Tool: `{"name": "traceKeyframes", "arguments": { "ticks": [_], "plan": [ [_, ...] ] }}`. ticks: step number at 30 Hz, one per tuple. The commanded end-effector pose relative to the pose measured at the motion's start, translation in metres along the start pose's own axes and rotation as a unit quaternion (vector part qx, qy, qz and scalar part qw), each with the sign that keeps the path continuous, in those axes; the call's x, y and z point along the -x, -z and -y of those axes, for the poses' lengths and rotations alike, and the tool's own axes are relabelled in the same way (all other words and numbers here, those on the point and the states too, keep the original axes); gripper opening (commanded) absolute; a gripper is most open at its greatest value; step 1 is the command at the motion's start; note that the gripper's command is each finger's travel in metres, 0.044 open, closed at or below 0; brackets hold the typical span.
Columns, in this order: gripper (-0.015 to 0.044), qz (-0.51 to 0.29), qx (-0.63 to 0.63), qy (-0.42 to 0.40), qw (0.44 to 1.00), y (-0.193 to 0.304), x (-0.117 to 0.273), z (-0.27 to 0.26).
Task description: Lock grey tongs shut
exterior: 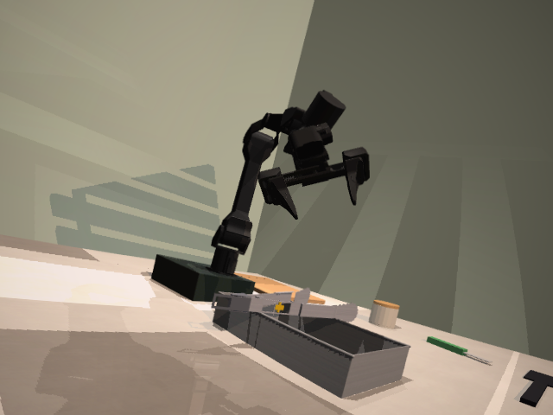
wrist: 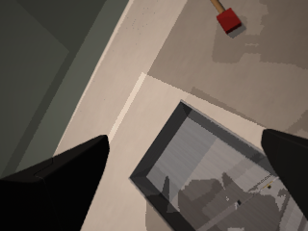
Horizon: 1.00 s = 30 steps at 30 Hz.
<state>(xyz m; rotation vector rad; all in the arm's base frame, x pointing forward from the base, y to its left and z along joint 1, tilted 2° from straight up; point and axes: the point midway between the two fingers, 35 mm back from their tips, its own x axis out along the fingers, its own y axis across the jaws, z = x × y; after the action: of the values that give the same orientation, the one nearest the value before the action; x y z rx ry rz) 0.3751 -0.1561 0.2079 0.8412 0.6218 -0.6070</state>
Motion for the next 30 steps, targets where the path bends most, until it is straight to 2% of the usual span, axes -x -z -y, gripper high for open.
{"name": "traceKeyframes", "arguments": {
  "ticks": [1, 5, 7, 30],
  "plan": [
    [0.044, -0.122, -0.129, 0.138, 0.974, 0.043, -0.026, 0.039],
    [0.044, -0.201, -0.233, 0.282, 0.909, 0.08, -0.029, 0.072],
    [0.044, -0.211, -0.249, 0.308, 0.893, 0.086, -0.028, 0.076],
    [0.044, -0.211, -0.25, 0.308, 0.893, 0.091, -0.039, 0.072]
  ]
}}
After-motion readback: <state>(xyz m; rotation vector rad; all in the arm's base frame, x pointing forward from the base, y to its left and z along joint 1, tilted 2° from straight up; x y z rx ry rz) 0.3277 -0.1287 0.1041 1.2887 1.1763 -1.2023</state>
